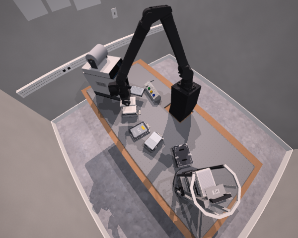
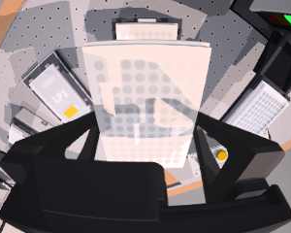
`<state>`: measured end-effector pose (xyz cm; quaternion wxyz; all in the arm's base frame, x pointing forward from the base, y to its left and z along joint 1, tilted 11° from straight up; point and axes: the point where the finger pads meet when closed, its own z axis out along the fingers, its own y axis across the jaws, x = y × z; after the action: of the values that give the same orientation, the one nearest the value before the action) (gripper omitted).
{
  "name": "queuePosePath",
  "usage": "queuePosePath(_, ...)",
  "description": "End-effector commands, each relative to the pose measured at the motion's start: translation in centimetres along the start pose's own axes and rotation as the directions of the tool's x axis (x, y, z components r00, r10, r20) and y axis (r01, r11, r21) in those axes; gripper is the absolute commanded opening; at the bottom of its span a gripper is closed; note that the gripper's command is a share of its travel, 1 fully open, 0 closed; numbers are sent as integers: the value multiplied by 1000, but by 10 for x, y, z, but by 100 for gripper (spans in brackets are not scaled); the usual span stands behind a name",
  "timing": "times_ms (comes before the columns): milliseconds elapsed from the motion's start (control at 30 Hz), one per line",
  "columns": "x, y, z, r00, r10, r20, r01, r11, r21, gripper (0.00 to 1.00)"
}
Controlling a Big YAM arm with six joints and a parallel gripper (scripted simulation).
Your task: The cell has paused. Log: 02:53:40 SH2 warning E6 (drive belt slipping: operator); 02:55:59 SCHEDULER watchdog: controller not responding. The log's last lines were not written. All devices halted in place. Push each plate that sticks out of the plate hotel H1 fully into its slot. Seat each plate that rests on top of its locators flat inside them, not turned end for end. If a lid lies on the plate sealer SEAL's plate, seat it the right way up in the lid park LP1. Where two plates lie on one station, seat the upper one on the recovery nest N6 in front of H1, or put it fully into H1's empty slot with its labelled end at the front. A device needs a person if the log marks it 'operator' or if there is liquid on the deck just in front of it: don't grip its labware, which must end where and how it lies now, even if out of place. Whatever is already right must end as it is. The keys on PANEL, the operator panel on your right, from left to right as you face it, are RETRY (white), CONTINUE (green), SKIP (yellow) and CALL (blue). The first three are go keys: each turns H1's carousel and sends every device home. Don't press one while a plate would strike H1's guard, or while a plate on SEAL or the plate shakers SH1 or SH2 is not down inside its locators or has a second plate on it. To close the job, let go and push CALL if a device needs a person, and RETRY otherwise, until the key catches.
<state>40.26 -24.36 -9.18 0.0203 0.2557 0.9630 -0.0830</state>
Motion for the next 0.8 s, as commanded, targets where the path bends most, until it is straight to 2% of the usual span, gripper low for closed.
queuePosePath(0, -14, 4, -34, 999, 1, 50, -1, 1000, 0, 84)
queuePosePath(167, -15, 4, -48, 999, 1, 54, -1, 1000, 0, 84)
queuePosePath(233, -15, 4, -48, 999, 1, 54, -1, 1000, 0, 84)
queuePosePath(533, -29, 4, -80, 997, 6, 83, -6, 1000, -2, 84)
queuePosePath(767, -29, 4, -97, 996, 6, 84, -6, 1000, -2, 84)
